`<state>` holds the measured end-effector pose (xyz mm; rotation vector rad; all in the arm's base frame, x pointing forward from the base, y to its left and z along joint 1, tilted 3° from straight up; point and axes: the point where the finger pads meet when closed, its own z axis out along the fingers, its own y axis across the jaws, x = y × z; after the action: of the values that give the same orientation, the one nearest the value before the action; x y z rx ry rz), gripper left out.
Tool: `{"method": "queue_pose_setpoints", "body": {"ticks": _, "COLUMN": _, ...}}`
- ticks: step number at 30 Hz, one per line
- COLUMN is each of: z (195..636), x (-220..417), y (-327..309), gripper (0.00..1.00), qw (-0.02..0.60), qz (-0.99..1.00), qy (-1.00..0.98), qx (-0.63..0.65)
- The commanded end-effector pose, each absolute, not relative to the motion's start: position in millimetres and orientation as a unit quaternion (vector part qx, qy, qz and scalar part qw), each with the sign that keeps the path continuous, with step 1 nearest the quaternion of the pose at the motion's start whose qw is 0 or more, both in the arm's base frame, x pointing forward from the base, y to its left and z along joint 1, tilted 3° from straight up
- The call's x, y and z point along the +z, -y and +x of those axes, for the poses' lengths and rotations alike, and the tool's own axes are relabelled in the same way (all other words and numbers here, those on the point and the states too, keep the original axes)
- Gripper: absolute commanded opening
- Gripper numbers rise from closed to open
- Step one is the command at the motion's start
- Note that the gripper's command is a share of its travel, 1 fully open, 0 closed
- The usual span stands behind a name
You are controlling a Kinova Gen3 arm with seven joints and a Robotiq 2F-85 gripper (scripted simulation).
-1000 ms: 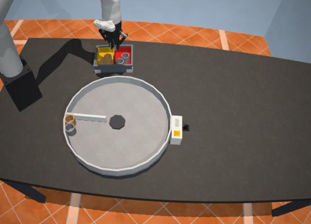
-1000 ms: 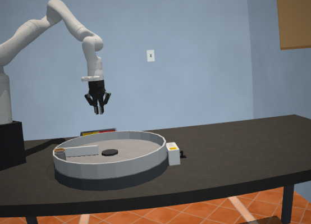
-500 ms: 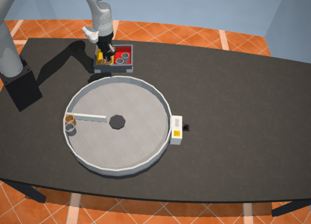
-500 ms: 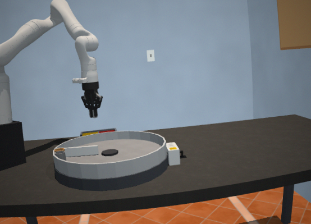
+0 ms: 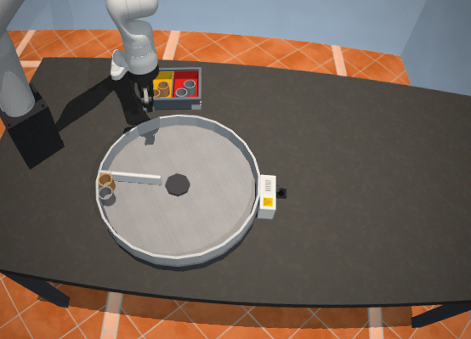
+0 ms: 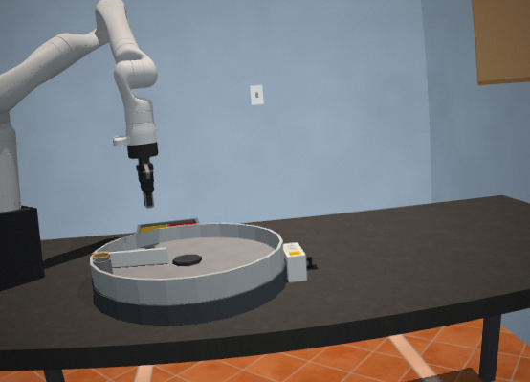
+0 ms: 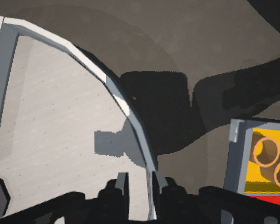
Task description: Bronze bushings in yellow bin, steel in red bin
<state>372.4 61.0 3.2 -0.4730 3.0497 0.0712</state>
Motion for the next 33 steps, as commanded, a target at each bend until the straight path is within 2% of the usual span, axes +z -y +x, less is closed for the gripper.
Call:
{"method": "queue_pose_setpoints", "body": {"ticks": 1, "z": 367, "x": 0, "y": -34, "gripper": 0.18, "qw": 0.021, "qz": -0.098, "qy": -0.995, "qx": 0.021}}
{"method": "queue_pose_setpoints", "body": {"ticks": 13, "z": 353, "x": -5, "y": 24, "gripper": 0.18, "qw": 0.016, "qz": 0.108, "qy": -0.994, "qx": 0.025}}
{"method": "queue_pose_setpoints", "body": {"ticks": 16, "z": 353, "x": -5, "y": 24, "gripper": 0.18, "qw": 0.016, "qz": 0.108, "qy": -0.994, "qx": 0.025}}
{"method": "queue_pose_setpoints", "body": {"ticks": 22, "z": 342, "x": -10, "y": 72, "gripper": 0.18, "qw": 0.012, "qz": 0.274, "qy": -0.961, "qx": 0.027}}
{"method": "queue_pose_setpoints", "body": {"ticks": 28, "z": 341, "x": -10, "y": 73, "gripper": 0.18, "qw": 0.012, "qz": 0.276, "qy": -0.961, "qx": 0.027}}
{"method": "queue_pose_setpoints", "body": {"ticks": 33, "z": 332, "x": -13, "y": 112, "gripper": 0.18, "qw": 0.008, "qz": 0.406, "qy": -0.914, "qx": 0.029}}
